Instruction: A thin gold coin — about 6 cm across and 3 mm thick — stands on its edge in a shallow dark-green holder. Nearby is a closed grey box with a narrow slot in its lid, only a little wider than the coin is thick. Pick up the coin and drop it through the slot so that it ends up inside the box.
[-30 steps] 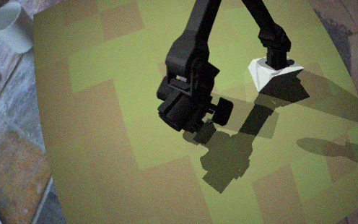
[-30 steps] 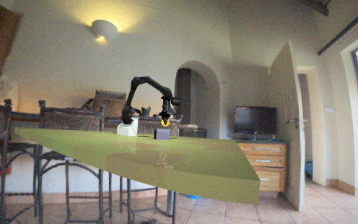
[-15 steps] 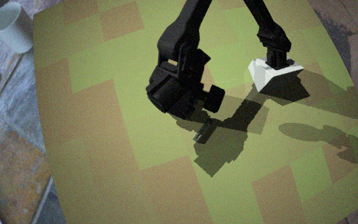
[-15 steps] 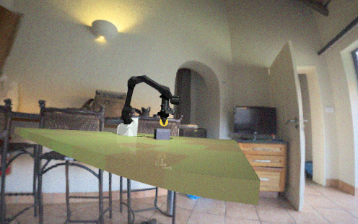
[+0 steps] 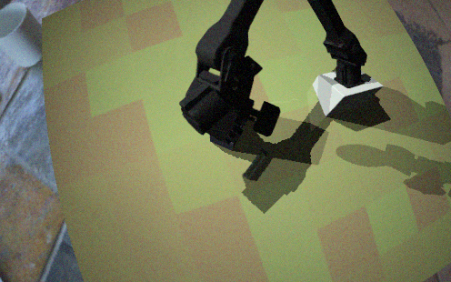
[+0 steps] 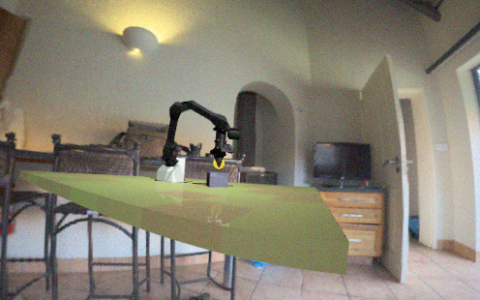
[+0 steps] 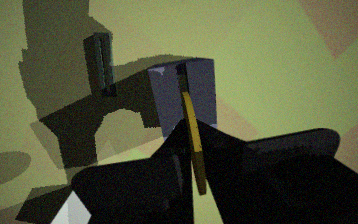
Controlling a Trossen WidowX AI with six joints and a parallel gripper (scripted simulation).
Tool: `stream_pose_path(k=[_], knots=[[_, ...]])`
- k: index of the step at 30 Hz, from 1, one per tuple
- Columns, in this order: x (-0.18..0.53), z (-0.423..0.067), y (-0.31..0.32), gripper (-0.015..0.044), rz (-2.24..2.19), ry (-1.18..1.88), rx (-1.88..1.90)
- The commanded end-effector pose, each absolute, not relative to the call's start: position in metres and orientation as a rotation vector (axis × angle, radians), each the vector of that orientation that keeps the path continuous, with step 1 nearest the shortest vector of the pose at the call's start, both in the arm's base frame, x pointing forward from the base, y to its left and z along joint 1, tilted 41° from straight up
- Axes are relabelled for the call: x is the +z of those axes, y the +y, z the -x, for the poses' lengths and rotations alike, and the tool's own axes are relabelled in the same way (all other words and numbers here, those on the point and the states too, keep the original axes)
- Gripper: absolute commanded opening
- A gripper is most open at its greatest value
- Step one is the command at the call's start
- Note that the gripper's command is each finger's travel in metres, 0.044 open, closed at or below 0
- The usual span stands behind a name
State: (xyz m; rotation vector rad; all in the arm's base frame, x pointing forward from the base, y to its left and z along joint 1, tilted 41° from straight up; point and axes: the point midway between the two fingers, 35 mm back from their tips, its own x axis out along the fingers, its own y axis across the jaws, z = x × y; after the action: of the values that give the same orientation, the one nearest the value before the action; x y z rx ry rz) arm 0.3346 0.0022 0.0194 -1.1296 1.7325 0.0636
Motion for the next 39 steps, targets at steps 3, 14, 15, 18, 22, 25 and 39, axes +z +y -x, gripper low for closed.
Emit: stream_pose_path(k=[3, 14, 15, 18, 22, 25, 39], knots=[[0.0188, -0.3345, 0.0024, 0.0, 1.127, 1.733, 0.062], [0.0216, -0.3305, -0.004, 0.0, 1.133, 1.735, 0.069], [0.0218, -0.3302, -0.0044, 0.0, 1.134, 1.735, 0.069], [0.0228, -0.33, -0.0055, 0.0, 1.134, 1.735, 0.07], [0.0229, -0.3312, -0.0047, 0.0, 1.131, 1.734, 0.07], [0.0222, -0.332, -0.0034, 0.0, 1.129, 1.733, 0.07], [0.0189, -0.3316, -0.0073, 0.0, 1.132, 1.733, 0.073]])
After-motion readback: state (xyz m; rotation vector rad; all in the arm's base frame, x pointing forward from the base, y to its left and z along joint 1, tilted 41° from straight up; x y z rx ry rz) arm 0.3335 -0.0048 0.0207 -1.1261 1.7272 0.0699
